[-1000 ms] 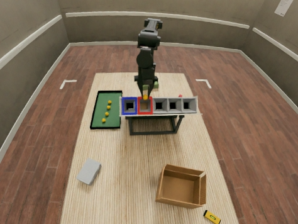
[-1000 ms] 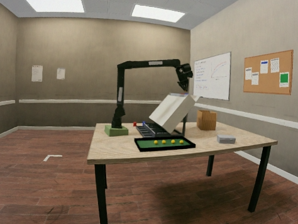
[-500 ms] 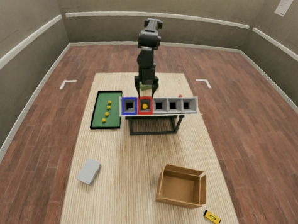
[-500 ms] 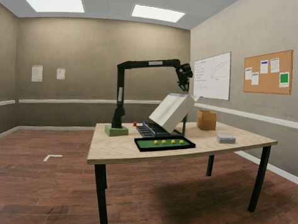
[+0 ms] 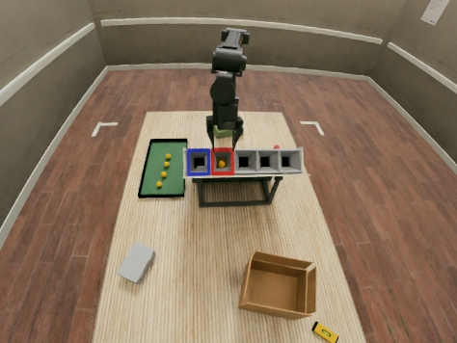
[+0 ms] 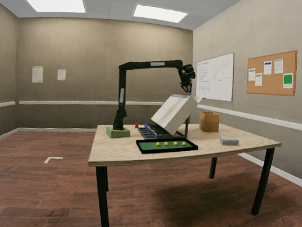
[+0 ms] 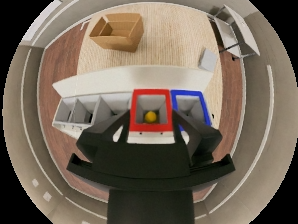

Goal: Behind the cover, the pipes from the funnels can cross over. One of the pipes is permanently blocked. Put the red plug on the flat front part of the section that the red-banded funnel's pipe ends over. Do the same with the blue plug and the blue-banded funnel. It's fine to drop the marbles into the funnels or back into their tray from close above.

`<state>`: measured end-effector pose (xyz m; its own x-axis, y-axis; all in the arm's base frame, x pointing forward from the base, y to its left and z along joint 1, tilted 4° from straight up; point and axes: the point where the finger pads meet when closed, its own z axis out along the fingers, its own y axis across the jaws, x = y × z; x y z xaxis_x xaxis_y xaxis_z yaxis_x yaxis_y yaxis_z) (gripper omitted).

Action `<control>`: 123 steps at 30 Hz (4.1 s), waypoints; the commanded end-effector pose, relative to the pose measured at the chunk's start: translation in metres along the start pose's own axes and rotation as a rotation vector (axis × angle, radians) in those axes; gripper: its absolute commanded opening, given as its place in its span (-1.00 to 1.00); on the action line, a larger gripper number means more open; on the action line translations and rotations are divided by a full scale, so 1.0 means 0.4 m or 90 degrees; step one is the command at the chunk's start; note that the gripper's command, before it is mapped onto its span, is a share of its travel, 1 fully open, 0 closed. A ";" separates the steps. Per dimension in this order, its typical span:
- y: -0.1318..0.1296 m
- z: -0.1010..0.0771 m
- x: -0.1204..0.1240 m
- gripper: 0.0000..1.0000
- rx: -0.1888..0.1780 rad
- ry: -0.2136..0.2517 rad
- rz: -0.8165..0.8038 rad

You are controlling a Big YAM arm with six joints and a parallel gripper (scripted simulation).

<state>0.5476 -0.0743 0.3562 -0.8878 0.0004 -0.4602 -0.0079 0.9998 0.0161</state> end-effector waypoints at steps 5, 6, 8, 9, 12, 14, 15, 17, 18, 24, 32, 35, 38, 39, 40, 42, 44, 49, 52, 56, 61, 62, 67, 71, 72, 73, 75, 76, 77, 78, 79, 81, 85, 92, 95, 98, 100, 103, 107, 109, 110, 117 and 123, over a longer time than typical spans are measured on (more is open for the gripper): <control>0.000 -0.023 -0.013 0.17 0.002 -0.014 -0.001; 0.000 -0.023 -0.013 0.17 0.002 -0.014 -0.001; 0.000 -0.023 -0.013 0.17 0.002 -0.014 -0.001; 0.000 -0.023 -0.013 0.17 0.002 -0.014 -0.001; 0.000 -0.023 -0.013 0.17 0.002 -0.014 -0.001; 0.000 -0.023 -0.013 0.17 0.002 -0.014 -0.001; 0.000 -0.023 -0.013 0.17 0.002 -0.014 -0.001; 0.000 -0.023 -0.013 0.17 0.002 -0.014 -0.001; 0.000 -0.023 -0.013 0.17 0.002 -0.014 -0.001; 0.000 -0.023 -0.013 0.17 0.002 -0.014 -0.001; 0.000 -0.023 -0.013 0.17 0.002 -0.014 -0.001; 0.000 -0.023 -0.013 0.17 0.002 -0.014 -0.001; 0.000 -0.023 -0.013 0.17 0.002 -0.014 -0.001; 0.000 -0.023 -0.013 0.17 0.002 -0.014 -0.001; 0.000 -0.023 -0.013 0.17 0.002 -0.014 -0.001; 0.000 -0.023 -0.013 0.17 0.002 -0.014 -0.001; 0.000 -0.023 -0.013 0.17 0.002 -0.014 -0.001; 0.000 -0.027 -0.015 0.17 0.002 -0.014 -0.001; 0.000 -0.040 -0.020 0.17 0.002 -0.014 -0.001; 0.000 -0.057 -0.027 0.17 0.002 -0.014 -0.001; 0.000 -0.079 -0.036 0.17 0.002 -0.014 -0.001; 0.000 -0.083 -0.038 0.17 0.002 -0.014 -0.001; 0.000 -0.087 -0.040 0.17 0.002 -0.016 -0.002; 0.000 -0.087 -0.040 0.17 0.001 -0.020 -0.002; 0.000 -0.087 -0.040 0.17 0.001 -0.021 -0.002; 0.000 -0.087 -0.040 0.17 0.001 -0.022 -0.003; 0.000 -0.087 -0.040 0.17 0.001 -0.024 -0.003; -0.001 -0.087 -0.040 0.17 0.001 -0.025 -0.003; -0.001 -0.087 -0.040 0.17 0.001 -0.026 -0.003; -0.001 -0.086 -0.040 0.17 0.001 -0.027 -0.003; -0.001 -0.086 -0.040 0.17 0.001 -0.028 -0.004; -0.001 -0.086 -0.040 0.17 0.000 -0.029 -0.004; -0.001 -0.086 -0.040 0.17 0.000 -0.029 -0.004; 0.000 -0.086 -0.040 0.17 0.001 -0.029 -0.004; 0.000 -0.086 -0.040 0.17 0.001 -0.028 -0.004; 0.000 -0.086 -0.040 0.17 0.001 -0.028 -0.004; 0.000 -0.086 -0.040 0.17 0.001 -0.028 -0.004; 0.001 -0.086 -0.040 0.17 0.001 -0.028 -0.004; 0.001 -0.086 -0.040 0.17 0.001 -0.028 -0.004; 0.001 -0.086 -0.040 0.17 0.000 -0.028 -0.004; 0.001 -0.086 -0.040 0.17 0.000 -0.028 -0.004; 0.001 -0.086 -0.040 0.17 0.000 -0.028 -0.004; 0.001 -0.086 -0.040 0.17 0.000 -0.028 -0.004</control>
<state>0.5412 -0.0724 0.3685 -0.8956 0.0017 -0.4449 -0.0096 0.9997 0.0231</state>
